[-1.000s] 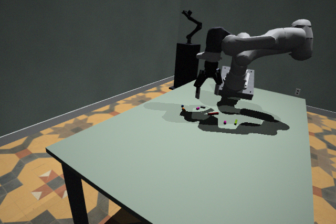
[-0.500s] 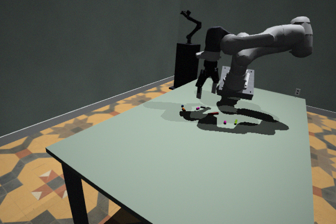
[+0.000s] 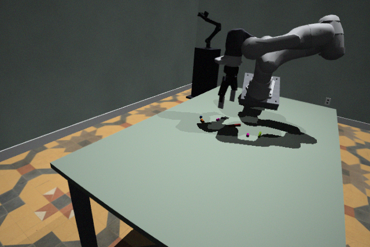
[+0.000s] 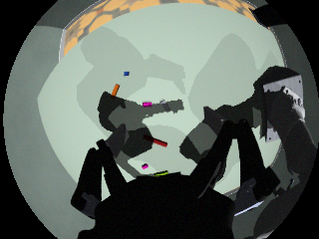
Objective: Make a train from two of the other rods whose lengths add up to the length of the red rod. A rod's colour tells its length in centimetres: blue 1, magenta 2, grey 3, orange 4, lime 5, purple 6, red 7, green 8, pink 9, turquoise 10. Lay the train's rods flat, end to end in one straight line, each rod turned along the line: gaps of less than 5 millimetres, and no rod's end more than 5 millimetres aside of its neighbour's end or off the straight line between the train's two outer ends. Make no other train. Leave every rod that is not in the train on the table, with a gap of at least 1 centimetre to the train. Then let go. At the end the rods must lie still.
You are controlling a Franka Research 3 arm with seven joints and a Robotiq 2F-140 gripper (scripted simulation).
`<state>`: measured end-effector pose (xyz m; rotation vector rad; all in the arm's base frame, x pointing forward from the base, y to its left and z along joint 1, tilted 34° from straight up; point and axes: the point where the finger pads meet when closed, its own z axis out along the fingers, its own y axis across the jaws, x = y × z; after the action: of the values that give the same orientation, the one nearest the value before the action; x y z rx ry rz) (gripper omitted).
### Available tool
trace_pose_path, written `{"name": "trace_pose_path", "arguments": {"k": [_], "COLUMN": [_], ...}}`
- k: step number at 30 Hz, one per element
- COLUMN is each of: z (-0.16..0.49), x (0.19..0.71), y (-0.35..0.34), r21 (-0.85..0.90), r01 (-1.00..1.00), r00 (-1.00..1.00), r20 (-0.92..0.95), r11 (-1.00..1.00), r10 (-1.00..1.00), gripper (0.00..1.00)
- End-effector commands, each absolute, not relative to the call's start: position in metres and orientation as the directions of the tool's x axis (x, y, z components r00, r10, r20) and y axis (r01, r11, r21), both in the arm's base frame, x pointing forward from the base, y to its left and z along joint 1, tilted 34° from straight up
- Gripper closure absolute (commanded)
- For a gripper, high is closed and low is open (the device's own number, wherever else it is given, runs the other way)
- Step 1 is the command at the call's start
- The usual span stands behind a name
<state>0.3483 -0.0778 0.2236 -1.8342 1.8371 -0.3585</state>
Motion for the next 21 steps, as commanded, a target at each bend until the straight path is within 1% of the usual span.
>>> {"name": "trace_pose_path", "arguments": {"k": [1, 10, 16, 17, 21], "z": [0.2229, 0.2217, 0.2216, 0.2216, 0.2216], "x": [0.3464, 0.3431, 0.3428, 0.3428, 0.3428], "y": [-0.0827, -0.0866, -0.0869, -0.0869, -0.0869], "r21": [-0.552, -0.562, -0.562, -0.562, -0.562], "r01": [-0.826, -0.792, -0.788, -0.788, -0.788], "r00": [0.188, 0.293, 0.302, 0.302, 0.302], "r20": [-0.080, -0.007, 0.000, 0.000, 0.000], "r11": [-0.114, -0.239, -0.250, -0.250, -0.250], "r10": [-0.979, -0.956, -0.953, -0.953, -0.953], "gripper": [0.00, 0.00, 0.00, 0.85, 0.85]}}
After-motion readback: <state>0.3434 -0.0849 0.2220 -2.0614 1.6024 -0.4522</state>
